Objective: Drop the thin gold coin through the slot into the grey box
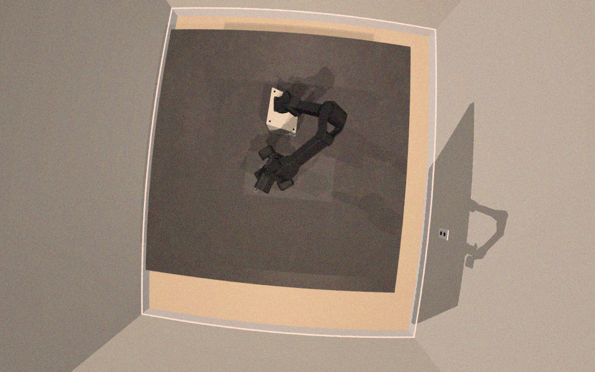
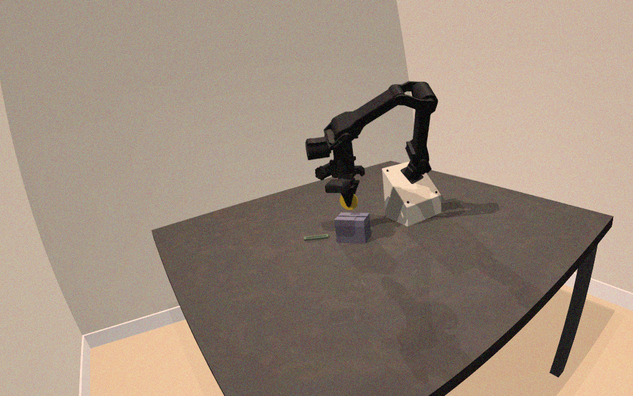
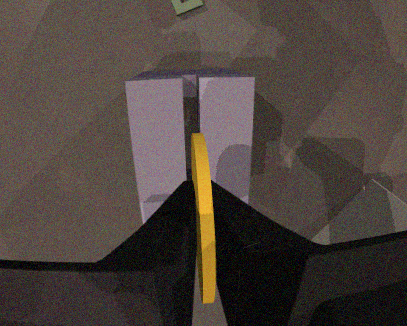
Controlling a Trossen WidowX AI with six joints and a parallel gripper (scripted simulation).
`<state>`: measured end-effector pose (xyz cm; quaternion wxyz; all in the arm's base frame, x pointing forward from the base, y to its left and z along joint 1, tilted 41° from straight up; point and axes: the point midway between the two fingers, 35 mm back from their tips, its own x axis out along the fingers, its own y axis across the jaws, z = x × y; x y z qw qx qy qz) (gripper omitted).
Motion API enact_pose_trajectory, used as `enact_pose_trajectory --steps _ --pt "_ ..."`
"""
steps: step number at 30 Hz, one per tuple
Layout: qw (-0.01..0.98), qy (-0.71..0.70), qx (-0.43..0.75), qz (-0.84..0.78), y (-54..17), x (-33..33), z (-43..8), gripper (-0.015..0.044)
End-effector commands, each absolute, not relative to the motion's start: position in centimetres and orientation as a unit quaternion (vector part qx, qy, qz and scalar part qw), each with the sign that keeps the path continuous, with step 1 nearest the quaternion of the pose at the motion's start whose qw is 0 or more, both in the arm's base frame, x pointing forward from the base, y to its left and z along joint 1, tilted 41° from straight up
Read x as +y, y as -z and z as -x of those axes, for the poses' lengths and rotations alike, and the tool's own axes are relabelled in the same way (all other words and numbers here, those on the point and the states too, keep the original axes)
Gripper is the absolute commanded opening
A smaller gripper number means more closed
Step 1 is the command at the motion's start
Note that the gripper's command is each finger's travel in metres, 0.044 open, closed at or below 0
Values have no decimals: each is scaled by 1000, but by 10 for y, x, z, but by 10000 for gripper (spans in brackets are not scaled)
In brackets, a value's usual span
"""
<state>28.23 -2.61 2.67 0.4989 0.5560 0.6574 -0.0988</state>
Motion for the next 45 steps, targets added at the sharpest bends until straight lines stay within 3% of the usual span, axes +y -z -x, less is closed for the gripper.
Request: enact_pose_trajectory --steps 1,45 --pt "499 98 658 -556 -27 -24 -280 0" --pt "499 100 657 -556 -26 -19 -279 0"
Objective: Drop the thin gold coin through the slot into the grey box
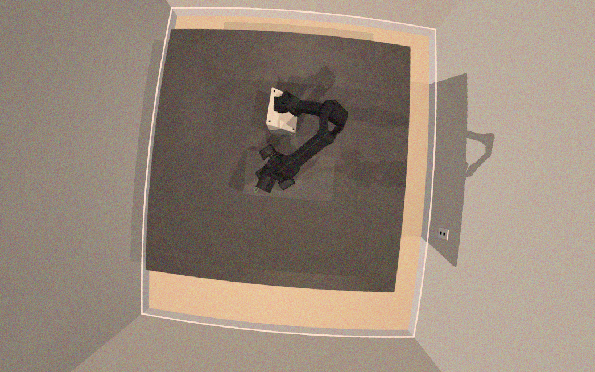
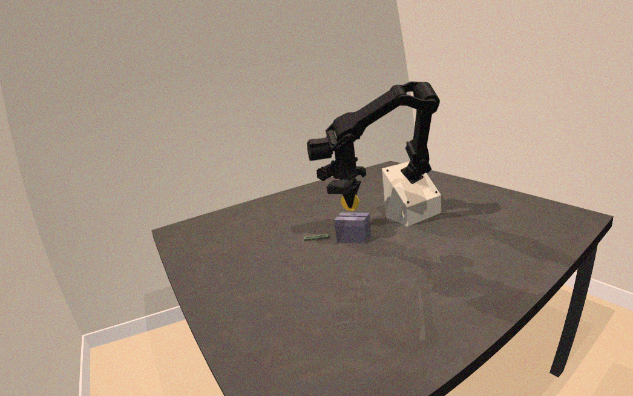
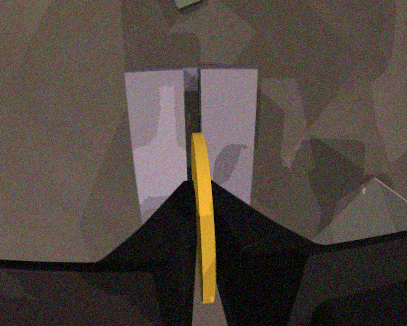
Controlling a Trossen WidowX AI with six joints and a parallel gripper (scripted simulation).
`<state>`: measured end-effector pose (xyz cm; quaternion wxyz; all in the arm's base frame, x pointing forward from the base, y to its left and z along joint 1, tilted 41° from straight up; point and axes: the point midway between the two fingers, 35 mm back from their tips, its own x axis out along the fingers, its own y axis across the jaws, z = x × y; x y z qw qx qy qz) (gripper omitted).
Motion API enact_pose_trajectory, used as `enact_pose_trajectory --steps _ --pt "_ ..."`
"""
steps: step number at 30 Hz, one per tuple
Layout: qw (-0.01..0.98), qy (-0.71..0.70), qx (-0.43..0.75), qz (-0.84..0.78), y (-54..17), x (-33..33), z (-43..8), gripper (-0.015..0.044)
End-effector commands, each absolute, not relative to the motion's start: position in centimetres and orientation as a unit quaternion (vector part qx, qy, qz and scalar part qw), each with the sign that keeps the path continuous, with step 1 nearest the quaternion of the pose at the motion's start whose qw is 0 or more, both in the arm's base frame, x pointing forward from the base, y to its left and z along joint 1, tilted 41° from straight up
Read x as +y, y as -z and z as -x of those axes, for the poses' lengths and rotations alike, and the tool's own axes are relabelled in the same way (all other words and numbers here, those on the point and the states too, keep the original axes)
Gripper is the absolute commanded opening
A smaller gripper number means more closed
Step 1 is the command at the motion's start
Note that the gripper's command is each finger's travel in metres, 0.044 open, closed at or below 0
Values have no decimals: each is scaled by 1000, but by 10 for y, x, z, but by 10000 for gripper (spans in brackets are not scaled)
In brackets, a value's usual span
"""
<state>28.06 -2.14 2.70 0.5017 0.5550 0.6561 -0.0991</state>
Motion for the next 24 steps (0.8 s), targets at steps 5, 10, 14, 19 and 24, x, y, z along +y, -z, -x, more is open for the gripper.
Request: enact_pose_trajectory --steps 5,10,14,19,24 --pt "499 101 657 -557 -25 -17 -278 0" --pt "499 100 657 -556 -23 -16 -279 0" --pt "499 100 657 -556 -22 -15 -280 0" --pt "499 101 657 -557 -20 -14 -280 0" --pt "498 101 657 -557 -19 -13 -280 0"
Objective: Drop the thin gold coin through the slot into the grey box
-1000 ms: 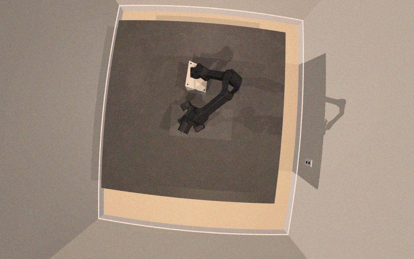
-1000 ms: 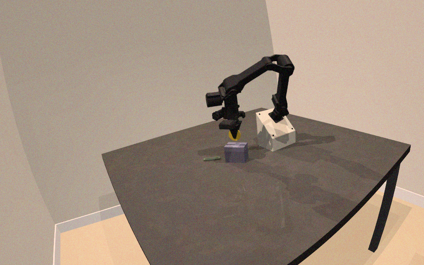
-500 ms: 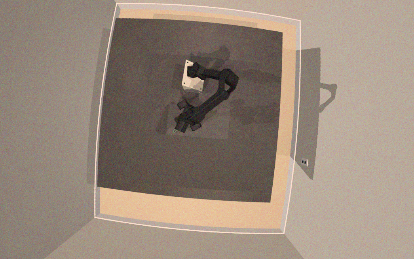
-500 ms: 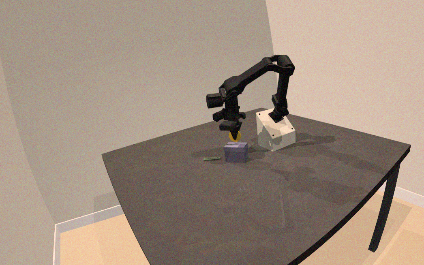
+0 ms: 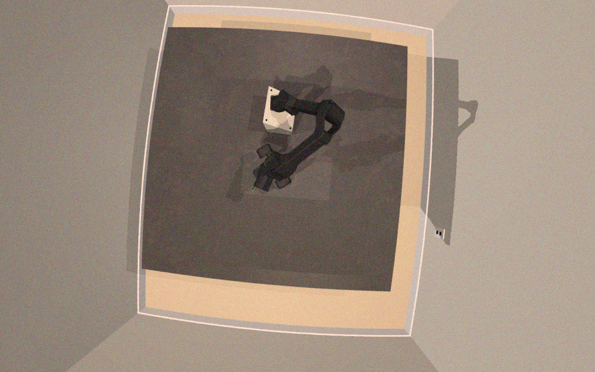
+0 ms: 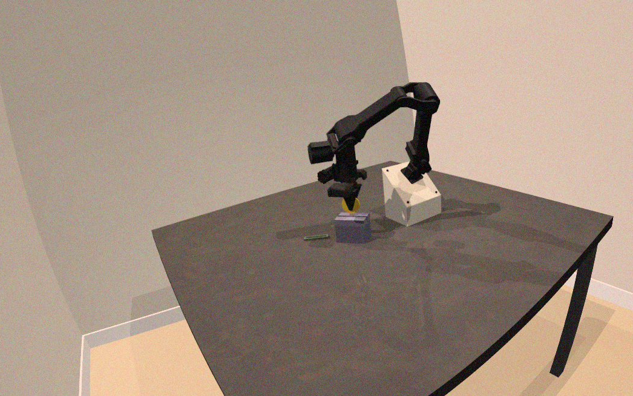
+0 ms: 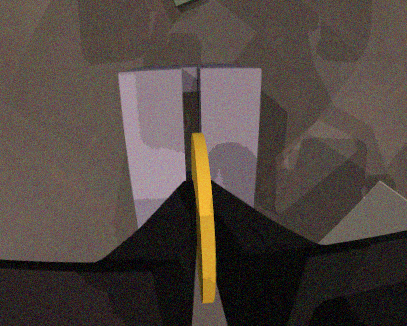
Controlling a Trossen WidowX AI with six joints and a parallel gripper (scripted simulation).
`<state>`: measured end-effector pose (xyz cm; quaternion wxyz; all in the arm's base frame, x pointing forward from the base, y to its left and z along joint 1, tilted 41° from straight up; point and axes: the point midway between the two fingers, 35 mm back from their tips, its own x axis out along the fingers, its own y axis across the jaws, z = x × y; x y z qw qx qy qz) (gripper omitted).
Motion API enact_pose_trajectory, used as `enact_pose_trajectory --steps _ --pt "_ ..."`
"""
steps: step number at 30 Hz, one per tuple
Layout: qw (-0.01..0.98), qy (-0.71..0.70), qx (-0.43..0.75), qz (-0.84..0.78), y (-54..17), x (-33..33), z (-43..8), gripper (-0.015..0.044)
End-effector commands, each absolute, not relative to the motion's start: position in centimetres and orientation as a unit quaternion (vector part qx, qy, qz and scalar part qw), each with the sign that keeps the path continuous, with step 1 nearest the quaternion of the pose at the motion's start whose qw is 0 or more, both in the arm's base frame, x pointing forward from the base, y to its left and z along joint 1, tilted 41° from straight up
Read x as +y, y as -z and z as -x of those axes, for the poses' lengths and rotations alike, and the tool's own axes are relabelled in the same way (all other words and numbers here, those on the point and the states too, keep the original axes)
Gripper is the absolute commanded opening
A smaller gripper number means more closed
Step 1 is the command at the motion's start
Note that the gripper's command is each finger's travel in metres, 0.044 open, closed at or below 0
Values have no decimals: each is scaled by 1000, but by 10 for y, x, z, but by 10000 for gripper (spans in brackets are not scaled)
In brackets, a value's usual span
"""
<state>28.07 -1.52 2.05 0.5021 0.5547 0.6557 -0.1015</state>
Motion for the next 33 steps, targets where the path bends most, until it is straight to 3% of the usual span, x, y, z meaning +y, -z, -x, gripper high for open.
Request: enact_pose_trajectory --steps 1,19,25,33 --pt "498 101 657 -557 -19 -13 -280 0" --pt "498 101 657 -557 -14 -9 -281 0" --pt "502 101 656 -555 -16 -11 -281 158" --pt "502 101 656 -555 -16 -11 -281 161"
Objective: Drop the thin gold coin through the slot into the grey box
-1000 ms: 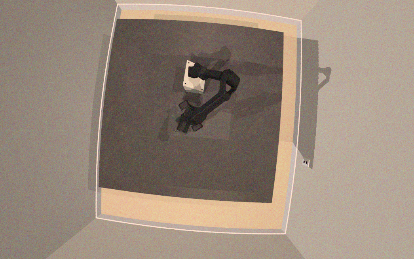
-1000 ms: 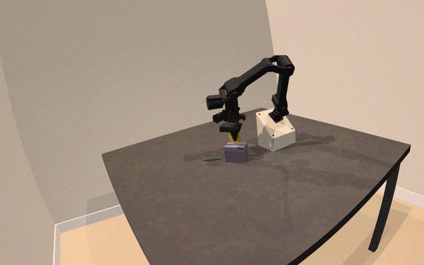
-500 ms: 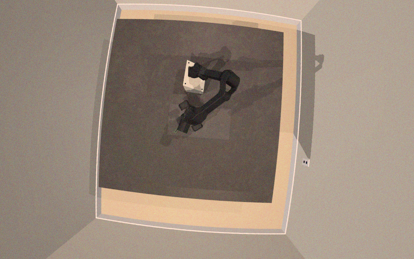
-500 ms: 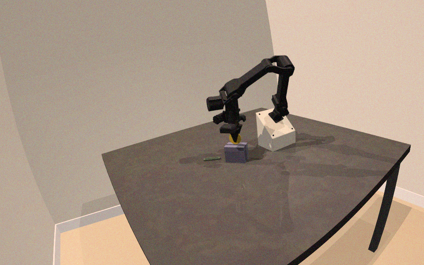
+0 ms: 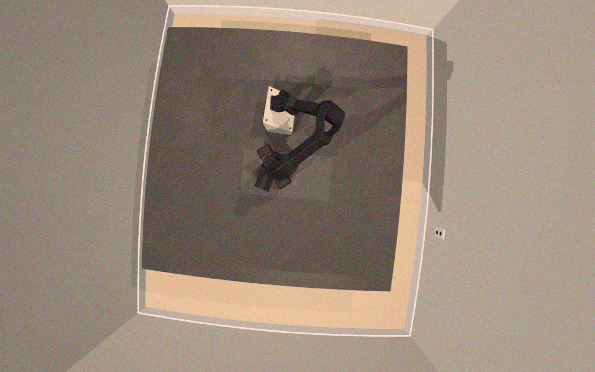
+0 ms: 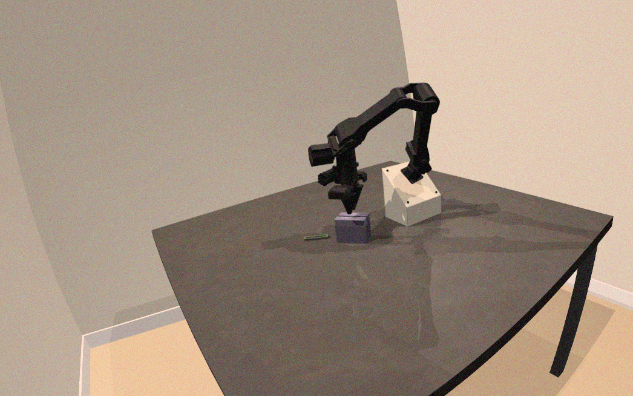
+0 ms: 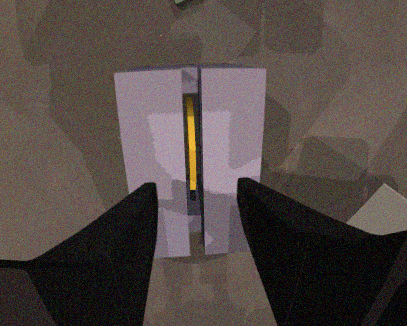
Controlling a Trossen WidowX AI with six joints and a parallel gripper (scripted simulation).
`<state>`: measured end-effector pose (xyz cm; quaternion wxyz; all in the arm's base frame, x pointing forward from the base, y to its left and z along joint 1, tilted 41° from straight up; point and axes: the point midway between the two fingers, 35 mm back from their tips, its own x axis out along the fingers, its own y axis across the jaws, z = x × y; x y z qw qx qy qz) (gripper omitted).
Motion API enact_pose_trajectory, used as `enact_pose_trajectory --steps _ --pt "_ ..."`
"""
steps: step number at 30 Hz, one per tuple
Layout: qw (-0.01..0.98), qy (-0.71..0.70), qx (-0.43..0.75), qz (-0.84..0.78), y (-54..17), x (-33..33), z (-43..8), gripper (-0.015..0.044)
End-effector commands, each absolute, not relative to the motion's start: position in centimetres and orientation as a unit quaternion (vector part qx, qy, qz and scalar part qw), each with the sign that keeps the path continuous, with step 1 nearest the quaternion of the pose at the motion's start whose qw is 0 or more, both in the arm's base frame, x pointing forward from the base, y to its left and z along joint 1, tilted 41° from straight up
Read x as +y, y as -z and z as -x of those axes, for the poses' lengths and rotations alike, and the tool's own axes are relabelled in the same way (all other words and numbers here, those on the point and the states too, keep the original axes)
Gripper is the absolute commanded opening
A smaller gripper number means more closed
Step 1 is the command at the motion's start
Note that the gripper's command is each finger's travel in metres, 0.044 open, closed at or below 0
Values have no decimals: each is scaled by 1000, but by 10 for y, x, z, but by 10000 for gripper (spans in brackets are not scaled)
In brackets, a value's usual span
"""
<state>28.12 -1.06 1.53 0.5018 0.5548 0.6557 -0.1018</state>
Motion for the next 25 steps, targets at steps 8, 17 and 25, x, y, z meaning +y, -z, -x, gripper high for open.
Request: enact_pose_trajectory --steps 8,17,25 --pt "502 102 656 -555 -29 -22 -279 344" --pt "497 102 657 -558 -59 -46 -271 440" --pt "497 102 657 -558 -59 -46 -271 440"
